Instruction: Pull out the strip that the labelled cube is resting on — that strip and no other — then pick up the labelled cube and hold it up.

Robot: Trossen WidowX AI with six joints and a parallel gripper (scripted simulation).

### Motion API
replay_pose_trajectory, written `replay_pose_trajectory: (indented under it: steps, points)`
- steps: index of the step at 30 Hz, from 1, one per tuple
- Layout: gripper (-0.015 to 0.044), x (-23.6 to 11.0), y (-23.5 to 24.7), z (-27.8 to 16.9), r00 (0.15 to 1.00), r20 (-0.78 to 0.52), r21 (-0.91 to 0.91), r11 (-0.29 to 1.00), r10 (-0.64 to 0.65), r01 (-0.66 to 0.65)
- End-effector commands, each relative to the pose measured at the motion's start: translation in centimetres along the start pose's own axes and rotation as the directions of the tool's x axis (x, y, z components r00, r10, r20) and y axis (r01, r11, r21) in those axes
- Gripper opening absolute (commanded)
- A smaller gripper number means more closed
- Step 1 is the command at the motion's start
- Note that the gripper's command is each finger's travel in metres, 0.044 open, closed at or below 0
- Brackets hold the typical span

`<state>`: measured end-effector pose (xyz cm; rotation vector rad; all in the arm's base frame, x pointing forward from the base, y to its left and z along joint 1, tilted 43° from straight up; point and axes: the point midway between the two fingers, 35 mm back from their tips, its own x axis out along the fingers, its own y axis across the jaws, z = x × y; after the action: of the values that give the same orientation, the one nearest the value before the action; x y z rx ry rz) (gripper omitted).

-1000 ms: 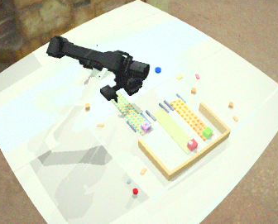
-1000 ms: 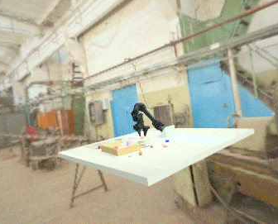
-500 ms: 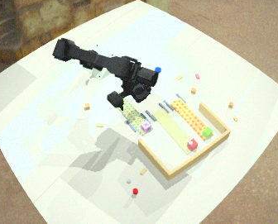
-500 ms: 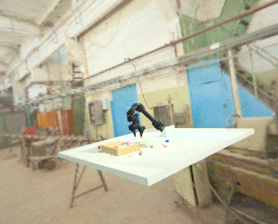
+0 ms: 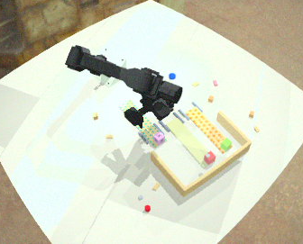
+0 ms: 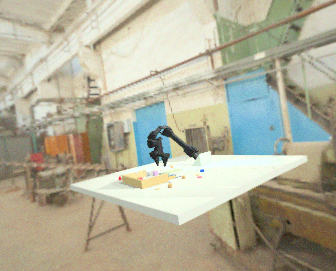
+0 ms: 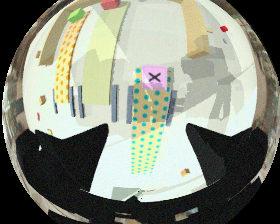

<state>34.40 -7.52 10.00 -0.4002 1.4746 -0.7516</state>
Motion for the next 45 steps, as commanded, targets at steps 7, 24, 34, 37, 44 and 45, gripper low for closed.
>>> replay_pose_trajectory:
  steps: [7,24,34,37,44,45]
  points:
    - [0.044,-0.5,-0.5,3.6,1.0,0.003,0.0,1.0,-0.003,0.003]
    - [0.025,0.9,-0.8,5.3,1.0,0.004,0.001,1.0,-0.003,0.003]
    - [0.025,2.5,-0.9,5.4,1.0,0.004,0.001,1.0,-0.004,0.004]
    - [0.025,3.0,-0.9,5.4,1.0,0.004,0.002,1.0,-0.004,0.004]
    - [0.025,4.1,-0.9,5.4,1.0,0.005,0.002,1.0,-0.005,0.005]
    - [0.025,4.3,-0.9,5.3,1.0,0.005,0.002,1.0,-0.005,0.005]
